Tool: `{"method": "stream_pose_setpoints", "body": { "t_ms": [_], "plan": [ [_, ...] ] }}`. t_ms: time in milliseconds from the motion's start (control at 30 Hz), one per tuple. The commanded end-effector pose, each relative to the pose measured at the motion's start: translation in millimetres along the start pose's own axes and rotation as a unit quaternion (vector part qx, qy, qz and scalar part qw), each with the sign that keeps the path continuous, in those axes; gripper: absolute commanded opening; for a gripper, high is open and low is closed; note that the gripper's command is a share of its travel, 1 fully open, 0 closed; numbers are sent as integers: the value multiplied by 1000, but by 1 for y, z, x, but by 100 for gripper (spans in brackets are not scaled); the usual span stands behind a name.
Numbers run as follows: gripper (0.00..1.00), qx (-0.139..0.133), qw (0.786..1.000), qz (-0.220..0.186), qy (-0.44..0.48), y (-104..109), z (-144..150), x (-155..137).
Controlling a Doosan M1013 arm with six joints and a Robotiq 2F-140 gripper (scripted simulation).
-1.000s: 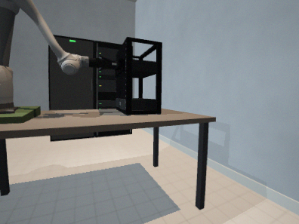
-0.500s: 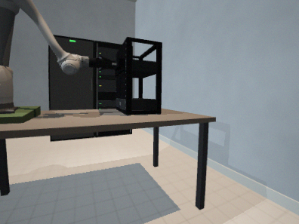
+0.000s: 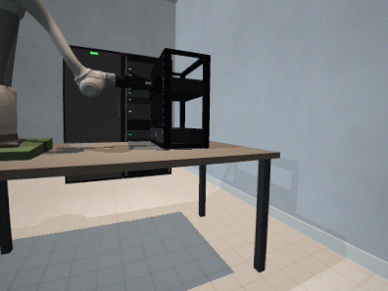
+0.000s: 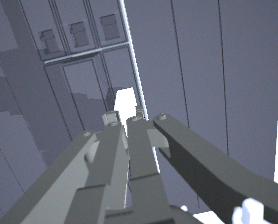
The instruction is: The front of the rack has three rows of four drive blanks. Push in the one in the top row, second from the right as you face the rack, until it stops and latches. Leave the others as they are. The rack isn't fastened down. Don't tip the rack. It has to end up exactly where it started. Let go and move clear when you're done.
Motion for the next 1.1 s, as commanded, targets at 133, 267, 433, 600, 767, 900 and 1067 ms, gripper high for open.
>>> {"method": "stream_pose_setpoints", "body": {
  "t_ms": [133, 267, 433, 600, 767, 900, 1067],
  "plan": [
    [0, 2, 1000, 2, 0, 0, -2, 1],
    [0, 2, 1000, 2, 0, 9, -2, 1],
    [0, 2, 1000, 2, 0, 36, -2, 1],
    [0, 2, 1000, 2, 0, 64, -2, 1],
    [0, 2, 1000, 2, 0, 75, -2, 1],
    [0, 2, 1000, 2, 0, 80, -2, 1],
    [0, 2, 1000, 2, 0, 80, -2, 1]
  ]
}}
Point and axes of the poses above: the point where the finger pads meet when closed, its own y axis back along the fingers, its own z axis across the jaws, x = y × z, the point moved 3 cm from there along y, back along the fingers, and after that the axes turned 7 degrees about y, right-handed, at the moved point
